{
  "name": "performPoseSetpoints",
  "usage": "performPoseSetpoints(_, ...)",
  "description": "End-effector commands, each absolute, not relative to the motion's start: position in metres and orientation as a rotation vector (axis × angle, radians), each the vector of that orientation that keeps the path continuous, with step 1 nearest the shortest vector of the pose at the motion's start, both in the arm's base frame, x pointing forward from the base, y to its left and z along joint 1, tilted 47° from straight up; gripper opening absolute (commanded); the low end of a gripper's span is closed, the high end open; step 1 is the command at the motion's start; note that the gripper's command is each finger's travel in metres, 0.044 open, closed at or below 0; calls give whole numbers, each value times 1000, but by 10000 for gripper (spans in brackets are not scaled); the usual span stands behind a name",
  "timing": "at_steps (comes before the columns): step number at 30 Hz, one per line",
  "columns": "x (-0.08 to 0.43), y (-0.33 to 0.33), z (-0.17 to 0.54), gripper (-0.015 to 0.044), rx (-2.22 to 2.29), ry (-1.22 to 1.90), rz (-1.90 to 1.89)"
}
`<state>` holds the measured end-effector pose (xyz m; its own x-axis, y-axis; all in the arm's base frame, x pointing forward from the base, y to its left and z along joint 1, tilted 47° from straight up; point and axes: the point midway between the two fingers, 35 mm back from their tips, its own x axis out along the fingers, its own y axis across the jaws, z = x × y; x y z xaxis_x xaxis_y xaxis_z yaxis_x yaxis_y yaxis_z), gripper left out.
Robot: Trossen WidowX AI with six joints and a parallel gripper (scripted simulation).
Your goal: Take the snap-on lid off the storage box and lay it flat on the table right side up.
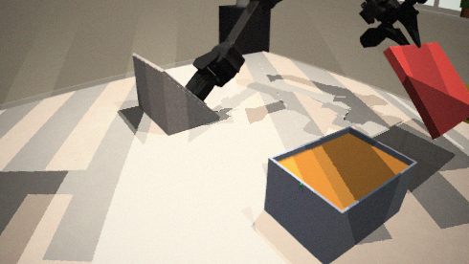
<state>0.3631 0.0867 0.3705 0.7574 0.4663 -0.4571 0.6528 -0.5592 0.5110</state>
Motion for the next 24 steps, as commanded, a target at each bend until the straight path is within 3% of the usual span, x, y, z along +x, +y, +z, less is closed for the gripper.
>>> performPoseSetpoints(1,363,87,367,0,2271,820,-356)
performPoseSetpoints(24,362,101,354,0,2272,820,-354)
